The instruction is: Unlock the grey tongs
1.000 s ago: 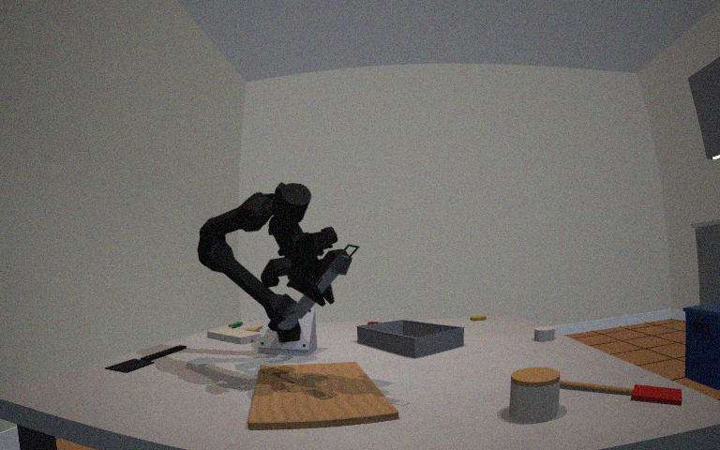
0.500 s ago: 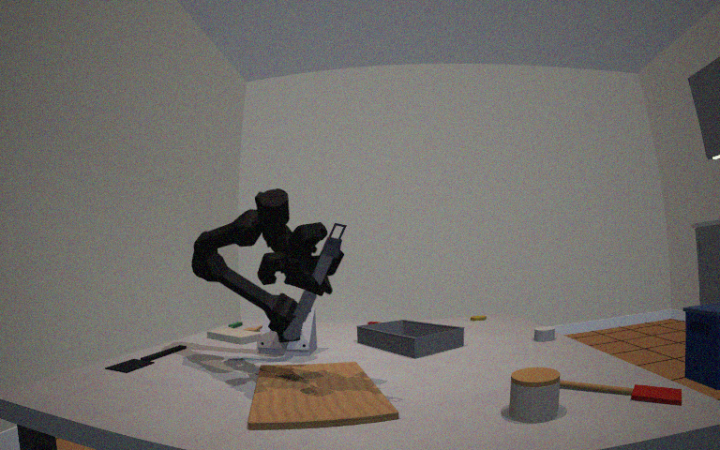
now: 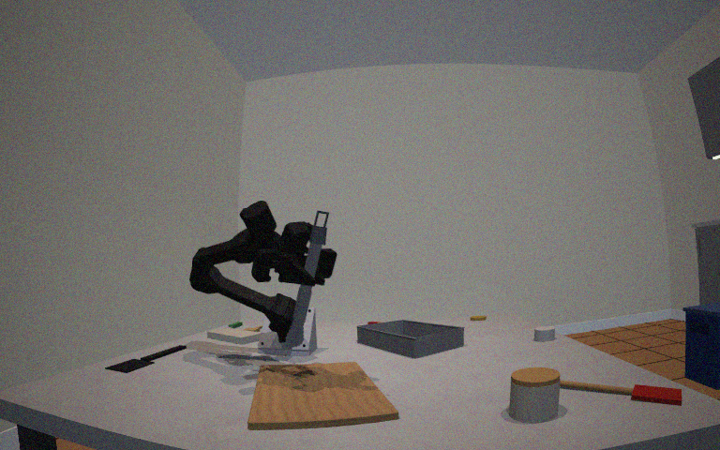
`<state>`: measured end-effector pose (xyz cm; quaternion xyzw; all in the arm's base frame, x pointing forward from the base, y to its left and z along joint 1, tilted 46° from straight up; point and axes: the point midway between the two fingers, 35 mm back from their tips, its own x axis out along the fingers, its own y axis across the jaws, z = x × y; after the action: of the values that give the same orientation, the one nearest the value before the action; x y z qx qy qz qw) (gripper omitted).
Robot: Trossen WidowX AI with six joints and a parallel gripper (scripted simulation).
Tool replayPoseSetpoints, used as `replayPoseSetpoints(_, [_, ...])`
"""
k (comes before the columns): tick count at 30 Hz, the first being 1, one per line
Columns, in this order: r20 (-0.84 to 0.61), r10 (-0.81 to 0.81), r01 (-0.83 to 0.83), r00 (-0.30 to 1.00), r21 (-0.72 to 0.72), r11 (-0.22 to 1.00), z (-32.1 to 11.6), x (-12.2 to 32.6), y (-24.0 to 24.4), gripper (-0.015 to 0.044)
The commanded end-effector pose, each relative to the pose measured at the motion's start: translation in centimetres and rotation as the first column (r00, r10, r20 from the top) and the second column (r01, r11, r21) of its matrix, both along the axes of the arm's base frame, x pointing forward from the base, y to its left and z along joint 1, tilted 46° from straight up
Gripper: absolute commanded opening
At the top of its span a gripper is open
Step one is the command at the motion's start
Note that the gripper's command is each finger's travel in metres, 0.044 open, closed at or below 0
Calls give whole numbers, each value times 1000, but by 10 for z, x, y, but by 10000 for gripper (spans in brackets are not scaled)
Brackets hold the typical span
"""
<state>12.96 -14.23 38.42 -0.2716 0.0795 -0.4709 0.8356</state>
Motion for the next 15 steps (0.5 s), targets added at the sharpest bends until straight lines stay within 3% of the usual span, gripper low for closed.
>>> replayPoseSetpoints(1, [28, 18, -16, 999, -60, 998, -2, -3, 5, -150])
replayPoseSetpoints(15, [49, 22, -17, 999, -96, 995, -3, -6, 8, -150])
